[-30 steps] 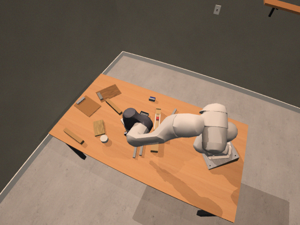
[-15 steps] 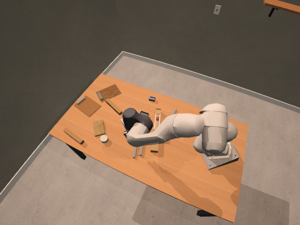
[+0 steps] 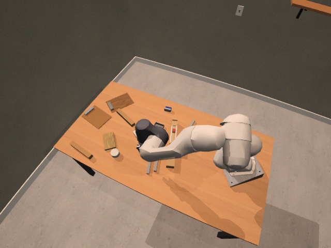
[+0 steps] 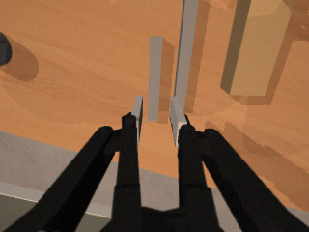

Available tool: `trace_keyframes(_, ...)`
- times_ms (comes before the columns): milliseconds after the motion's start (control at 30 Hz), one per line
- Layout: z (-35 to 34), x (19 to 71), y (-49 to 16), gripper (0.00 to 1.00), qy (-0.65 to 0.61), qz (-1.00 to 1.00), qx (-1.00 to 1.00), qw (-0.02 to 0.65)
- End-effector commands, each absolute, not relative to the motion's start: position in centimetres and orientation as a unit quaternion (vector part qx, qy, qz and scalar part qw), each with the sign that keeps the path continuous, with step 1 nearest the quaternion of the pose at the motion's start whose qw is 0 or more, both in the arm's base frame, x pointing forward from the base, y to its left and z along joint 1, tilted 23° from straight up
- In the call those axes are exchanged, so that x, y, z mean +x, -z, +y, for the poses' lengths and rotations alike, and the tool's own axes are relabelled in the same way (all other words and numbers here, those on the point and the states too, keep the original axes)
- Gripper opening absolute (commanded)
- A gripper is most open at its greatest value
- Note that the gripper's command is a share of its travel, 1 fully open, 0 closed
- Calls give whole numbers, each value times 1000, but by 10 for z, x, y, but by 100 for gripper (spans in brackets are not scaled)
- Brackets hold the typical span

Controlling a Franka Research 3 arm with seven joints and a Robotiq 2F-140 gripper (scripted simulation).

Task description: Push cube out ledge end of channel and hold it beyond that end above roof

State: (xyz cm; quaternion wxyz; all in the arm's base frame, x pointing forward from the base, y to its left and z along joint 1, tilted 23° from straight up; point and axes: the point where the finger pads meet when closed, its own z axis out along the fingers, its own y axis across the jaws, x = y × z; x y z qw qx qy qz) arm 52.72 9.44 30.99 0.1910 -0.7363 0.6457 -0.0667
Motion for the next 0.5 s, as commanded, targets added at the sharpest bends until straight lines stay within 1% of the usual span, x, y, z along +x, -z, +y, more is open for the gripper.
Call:
trace_keyframes(0,94,528,-310,23,67,648,-734,192)
trace_keyframes(267,95,529,-306,23,69,648,-734,191)
trace_keyframes(467,101,542,-276,23,69,648,-734,190)
